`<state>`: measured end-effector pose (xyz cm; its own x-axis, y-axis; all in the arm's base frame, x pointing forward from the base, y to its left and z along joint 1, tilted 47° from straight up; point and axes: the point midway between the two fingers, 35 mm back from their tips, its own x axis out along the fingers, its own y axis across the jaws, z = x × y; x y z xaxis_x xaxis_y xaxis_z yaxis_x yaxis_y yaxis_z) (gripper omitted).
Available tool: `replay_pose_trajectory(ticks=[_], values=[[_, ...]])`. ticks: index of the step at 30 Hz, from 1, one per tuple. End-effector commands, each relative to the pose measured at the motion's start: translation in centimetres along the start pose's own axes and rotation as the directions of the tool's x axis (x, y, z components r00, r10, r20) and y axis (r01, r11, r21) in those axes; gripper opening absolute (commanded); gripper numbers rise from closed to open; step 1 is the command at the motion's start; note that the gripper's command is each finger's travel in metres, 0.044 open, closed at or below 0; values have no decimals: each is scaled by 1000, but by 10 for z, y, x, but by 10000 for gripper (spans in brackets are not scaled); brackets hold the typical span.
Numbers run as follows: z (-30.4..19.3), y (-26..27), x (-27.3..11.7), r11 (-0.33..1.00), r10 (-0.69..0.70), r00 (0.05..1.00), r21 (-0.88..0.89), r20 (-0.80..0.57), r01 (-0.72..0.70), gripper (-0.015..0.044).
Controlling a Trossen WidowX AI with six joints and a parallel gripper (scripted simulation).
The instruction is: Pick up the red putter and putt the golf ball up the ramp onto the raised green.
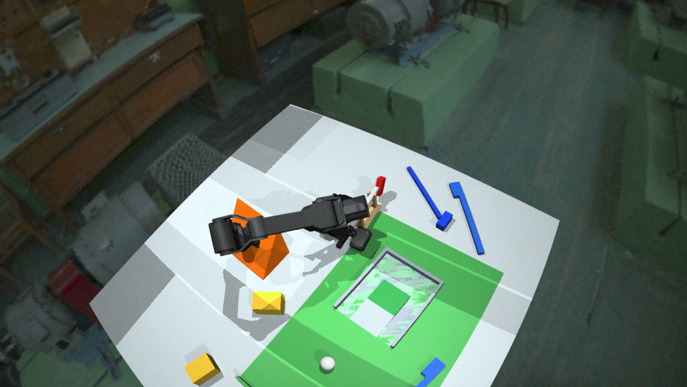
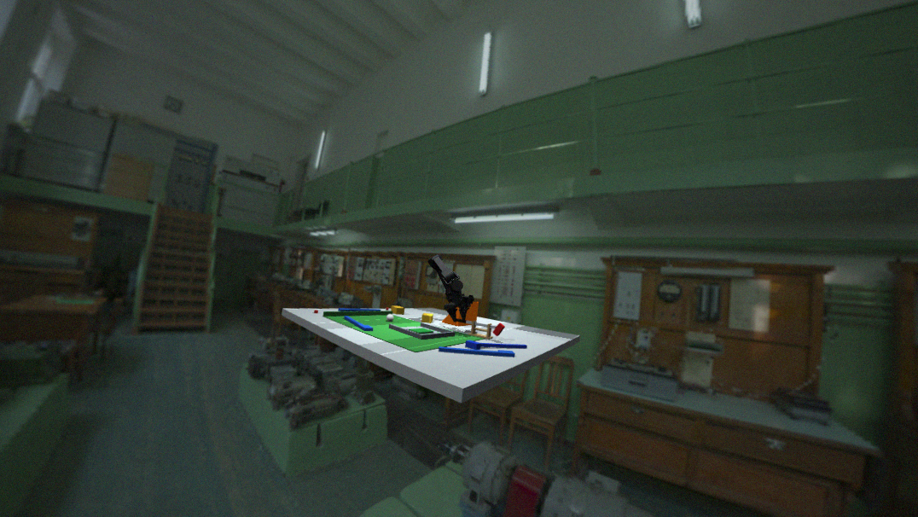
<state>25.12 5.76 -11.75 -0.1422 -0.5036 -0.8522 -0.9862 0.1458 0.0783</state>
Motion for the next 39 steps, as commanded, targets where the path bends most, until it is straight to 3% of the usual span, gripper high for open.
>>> replay_pose_trajectory(ticks=[1,20,36,39], values=[[0,0,5,1000,-3,1000,-8,-3,3,440],[-7,0,28,1000,-3,1000,-8,-4,3,440],[-6,0,24,1000,-2,1000,-1,0,2,20],[-6,0,24,1000,-2,1000,-1,0,2,0]])
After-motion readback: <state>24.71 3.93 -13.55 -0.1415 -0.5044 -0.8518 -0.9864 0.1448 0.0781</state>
